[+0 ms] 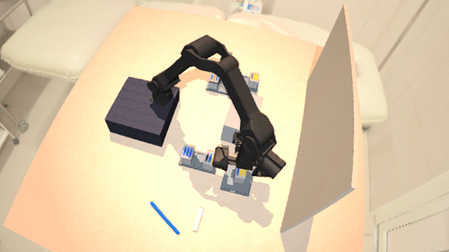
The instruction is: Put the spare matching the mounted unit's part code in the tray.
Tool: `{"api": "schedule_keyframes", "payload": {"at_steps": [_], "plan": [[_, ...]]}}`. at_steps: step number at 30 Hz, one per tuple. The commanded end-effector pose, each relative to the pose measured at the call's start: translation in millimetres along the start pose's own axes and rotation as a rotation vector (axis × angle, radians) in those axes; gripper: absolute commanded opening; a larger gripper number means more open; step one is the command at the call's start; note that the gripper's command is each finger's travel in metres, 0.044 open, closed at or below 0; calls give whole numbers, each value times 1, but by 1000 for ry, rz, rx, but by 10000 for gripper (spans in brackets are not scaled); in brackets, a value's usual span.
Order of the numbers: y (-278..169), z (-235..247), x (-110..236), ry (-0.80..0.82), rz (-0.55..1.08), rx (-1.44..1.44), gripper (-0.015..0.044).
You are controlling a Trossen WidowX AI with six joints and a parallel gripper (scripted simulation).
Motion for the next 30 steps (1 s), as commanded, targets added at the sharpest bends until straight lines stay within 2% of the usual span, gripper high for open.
{"api": "schedule_keyframes", "payload": {"at_steps": [1, 4, 6, 30], "plan": [[-1, -4, 40, -16, 6, 0, 440], [0, 0, 91, -15, 7, -3, 440], [1, 2, 103, -15, 7, -3, 440], [0, -1, 104, -40, 13, -7, 440]]}}
Point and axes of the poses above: the point midway between the two fingers, 35 mm back from their tips, its own x axis back along the fingers, its own z axis across the jaws, y = z × x, the point moved 10 cm from there along x, back along the fingers, and after that the axes turned 15 degrees about -x, right-handed, at the moved point
